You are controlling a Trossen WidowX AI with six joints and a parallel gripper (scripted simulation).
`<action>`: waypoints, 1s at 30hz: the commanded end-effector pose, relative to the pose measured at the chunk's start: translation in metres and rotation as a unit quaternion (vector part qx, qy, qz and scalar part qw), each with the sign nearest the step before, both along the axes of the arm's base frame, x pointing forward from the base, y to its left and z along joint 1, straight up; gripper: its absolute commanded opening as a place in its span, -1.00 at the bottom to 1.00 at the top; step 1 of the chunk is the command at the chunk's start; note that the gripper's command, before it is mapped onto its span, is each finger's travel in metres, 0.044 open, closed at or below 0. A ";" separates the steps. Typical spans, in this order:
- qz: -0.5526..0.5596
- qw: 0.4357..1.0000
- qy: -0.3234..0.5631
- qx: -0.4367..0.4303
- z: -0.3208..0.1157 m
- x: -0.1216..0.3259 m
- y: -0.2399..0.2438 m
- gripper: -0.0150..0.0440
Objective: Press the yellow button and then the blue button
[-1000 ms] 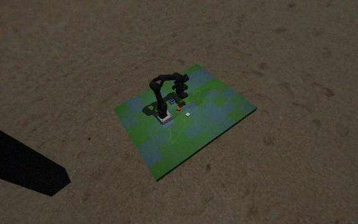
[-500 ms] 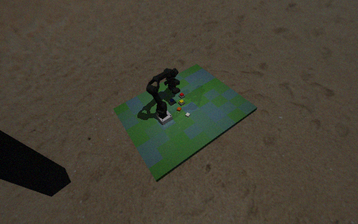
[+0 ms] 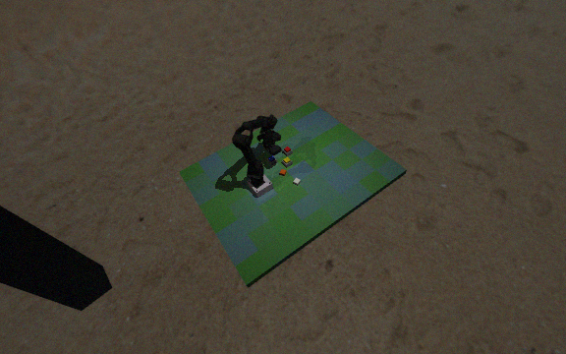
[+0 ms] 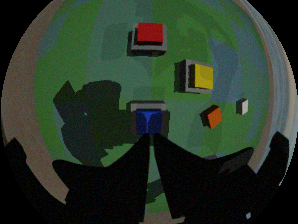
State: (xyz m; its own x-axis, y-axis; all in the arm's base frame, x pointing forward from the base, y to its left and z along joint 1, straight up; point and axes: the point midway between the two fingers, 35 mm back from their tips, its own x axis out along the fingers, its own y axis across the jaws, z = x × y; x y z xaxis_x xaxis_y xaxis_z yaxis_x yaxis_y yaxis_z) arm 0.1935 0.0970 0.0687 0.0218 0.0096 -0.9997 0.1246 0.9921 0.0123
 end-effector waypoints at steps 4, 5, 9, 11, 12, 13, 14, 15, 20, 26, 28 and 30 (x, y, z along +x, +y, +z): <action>-0.002 1.000 0.002 0.000 -0.016 -0.003 -0.001 -0.42; -0.002 1.000 0.002 0.000 -0.018 -0.003 -0.001 -0.42; -0.002 1.000 0.002 0.000 -0.024 -0.002 0.000 -0.42; -0.002 1.000 0.002 0.000 -0.027 -0.002 0.000 -0.42; -0.002 1.000 0.002 0.000 -0.029 -0.002 0.000 -0.42; -0.002 1.000 0.002 0.000 -0.031 -0.002 0.000 -0.42; -0.002 1.000 0.002 0.000 -0.032 -0.002 0.000 -0.42; -0.002 1.000 0.002 0.000 -0.034 -0.002 0.000 -0.42; -0.002 1.000 0.002 0.000 -0.042 -0.002 0.000 -0.42; -0.002 1.000 0.002 0.000 -0.050 -0.002 0.000 -0.42; -0.002 1.000 0.002 0.000 -0.051 -0.002 0.000 -0.42; -0.002 1.000 0.002 0.000 -0.051 -0.002 0.000 -0.42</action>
State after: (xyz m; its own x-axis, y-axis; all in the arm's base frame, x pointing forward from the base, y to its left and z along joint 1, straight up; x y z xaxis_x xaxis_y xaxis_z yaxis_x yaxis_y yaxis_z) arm 0.1947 0.0980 0.0225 0.0288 0.0132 -0.9995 0.1245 0.9921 0.0167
